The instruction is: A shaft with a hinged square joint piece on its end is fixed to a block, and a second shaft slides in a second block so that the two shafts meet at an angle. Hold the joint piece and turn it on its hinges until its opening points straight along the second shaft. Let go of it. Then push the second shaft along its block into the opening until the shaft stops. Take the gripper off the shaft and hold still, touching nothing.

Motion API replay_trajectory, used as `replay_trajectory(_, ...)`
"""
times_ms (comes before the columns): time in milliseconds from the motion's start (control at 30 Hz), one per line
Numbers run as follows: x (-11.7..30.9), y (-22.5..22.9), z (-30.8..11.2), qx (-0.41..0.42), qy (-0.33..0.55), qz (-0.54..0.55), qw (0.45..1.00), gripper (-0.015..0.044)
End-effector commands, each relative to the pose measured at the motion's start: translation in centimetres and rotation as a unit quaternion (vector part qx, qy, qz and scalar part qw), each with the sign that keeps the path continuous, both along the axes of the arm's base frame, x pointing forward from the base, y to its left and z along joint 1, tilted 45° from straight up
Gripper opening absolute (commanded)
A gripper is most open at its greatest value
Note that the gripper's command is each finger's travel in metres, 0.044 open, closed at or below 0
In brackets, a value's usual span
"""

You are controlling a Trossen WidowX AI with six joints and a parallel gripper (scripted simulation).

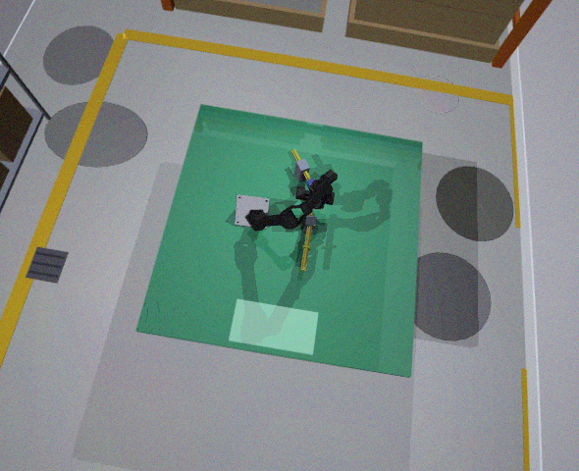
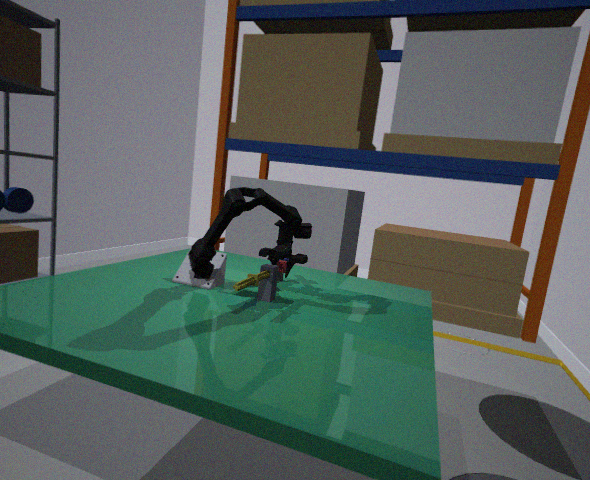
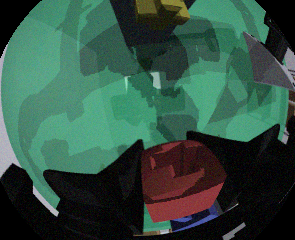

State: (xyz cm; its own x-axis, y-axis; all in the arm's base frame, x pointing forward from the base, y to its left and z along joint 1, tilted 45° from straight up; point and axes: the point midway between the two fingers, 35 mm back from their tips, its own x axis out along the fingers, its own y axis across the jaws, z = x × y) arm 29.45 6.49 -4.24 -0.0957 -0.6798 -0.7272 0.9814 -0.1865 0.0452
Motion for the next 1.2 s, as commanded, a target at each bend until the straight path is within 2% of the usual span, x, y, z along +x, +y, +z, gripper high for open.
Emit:
replay_trajectory(0,0.0,0.0,0.0,0.000,0.001,0.001,1.000,0.0105)
replay_trajectory(67,0.0,0.0,0.0,0.000,0.001,0.001,1.000,0.0147)
replay_trajectory(133,0.0,0.0,0.0,0.000,0.001,0.001,1.000,0.0147)
replay_trajectory(500,0.0,0.0,0.0,0.000,0.001,0.001,1.000,0.0436)
replay_trajectory(867,0.0,0.1,0.1,0.003,0.000,0.001,1.000,0.0440)
replay_trajectory(1033,0.2,1.8,2.3,0.051,-0.009,0.007,0.999,0.0440)
replay_trajectory(1167,0.3,1.8,2.4,0.053,-0.009,0.005,0.999,0.0440)
